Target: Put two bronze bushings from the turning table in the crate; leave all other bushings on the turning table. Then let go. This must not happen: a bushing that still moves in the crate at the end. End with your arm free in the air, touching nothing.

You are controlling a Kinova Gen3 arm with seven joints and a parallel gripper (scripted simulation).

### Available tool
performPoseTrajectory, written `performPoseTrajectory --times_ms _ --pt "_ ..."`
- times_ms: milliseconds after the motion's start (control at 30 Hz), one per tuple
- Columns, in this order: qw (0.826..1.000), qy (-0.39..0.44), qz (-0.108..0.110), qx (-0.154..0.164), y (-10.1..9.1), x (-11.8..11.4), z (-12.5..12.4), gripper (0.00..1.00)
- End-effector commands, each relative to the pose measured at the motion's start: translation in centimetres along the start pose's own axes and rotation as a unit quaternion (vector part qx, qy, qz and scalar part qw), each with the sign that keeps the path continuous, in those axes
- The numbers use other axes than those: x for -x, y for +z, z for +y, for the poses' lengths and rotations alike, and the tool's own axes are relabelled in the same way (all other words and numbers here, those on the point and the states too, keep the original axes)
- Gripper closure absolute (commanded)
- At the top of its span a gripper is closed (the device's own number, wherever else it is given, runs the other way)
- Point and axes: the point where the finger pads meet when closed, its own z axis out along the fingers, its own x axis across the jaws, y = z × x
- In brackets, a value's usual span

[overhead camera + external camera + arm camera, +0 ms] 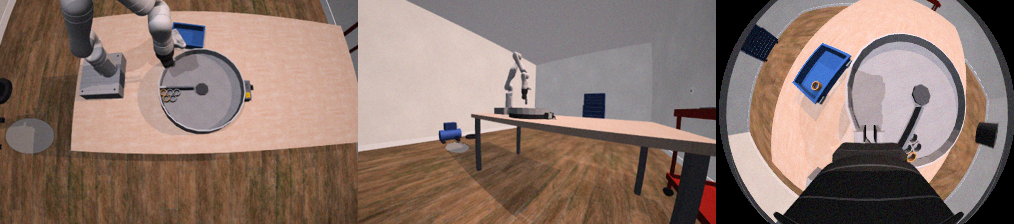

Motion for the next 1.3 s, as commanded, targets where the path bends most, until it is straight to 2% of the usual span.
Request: performPoseTrajectory --times_ms 0,100,500,667,1067,1233,1267 --pt "1.000 0.007 0.000 0.000 0.1 -1.7 1.1 0.60" --pt "1.000 0.013 0.000 0.000 0.3 -4.3 3.0 0.60" --pt "1.000 0.013 0.000 0.000 0.3 -4.3 3.0 0.60" --pt "1.000 0.021 0.000 -0.001 0.6 -8.6 6.0 0.60" --pt "1.000 0.021 0.000 -0.001 0.6 -8.6 6.0 0.60" --pt "1.000 0.030 0.000 -0.001 0.9 -12.9 9.1 0.60" --pt "1.000 0.030 0.000 -0.001 0.9 -12.9 9.1 0.60"
